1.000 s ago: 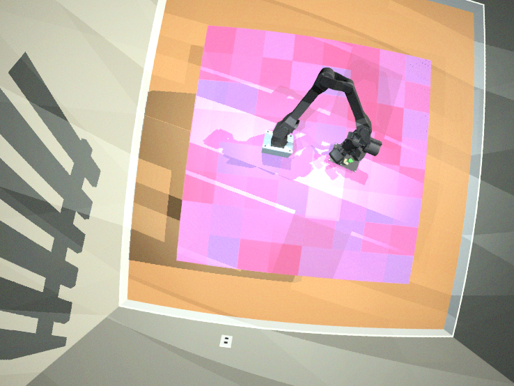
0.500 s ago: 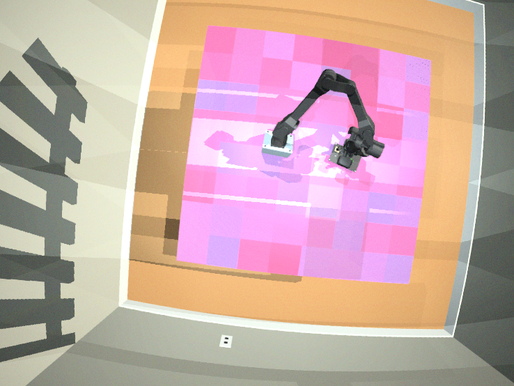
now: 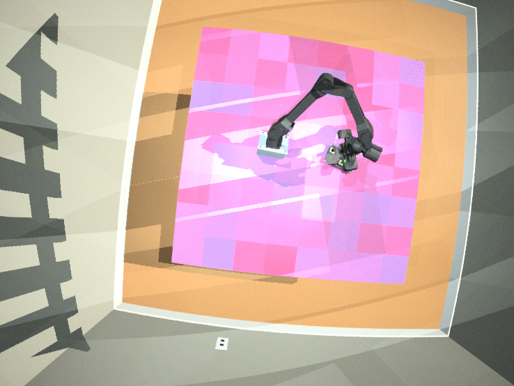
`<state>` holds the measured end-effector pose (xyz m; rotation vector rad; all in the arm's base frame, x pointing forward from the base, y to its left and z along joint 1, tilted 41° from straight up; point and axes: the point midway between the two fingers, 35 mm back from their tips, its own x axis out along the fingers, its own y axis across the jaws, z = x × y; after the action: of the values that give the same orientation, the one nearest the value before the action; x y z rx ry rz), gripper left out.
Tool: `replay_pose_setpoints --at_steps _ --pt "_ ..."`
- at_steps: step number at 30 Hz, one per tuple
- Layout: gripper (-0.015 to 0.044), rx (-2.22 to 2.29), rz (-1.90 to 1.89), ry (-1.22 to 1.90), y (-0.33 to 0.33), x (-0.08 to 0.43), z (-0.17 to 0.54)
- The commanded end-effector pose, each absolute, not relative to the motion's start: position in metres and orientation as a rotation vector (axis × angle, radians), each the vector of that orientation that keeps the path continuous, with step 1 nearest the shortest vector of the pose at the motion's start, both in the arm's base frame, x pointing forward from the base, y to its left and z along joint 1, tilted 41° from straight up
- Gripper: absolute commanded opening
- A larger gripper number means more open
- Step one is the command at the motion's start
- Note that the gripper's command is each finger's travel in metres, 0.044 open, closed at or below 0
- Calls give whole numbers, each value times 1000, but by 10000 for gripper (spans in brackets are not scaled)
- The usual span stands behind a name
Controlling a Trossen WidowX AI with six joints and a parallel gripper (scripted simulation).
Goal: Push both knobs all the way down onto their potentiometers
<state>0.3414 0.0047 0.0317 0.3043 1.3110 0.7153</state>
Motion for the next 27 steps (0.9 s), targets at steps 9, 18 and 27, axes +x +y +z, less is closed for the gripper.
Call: replay_pose_setpoints --at_steps 9,18,27 --pt "0 -24 956 1139 -6 351 33" --pt "0 -273 1131 982 -12 356 34" --pt "0 -519 1290 804 -19 360 34"
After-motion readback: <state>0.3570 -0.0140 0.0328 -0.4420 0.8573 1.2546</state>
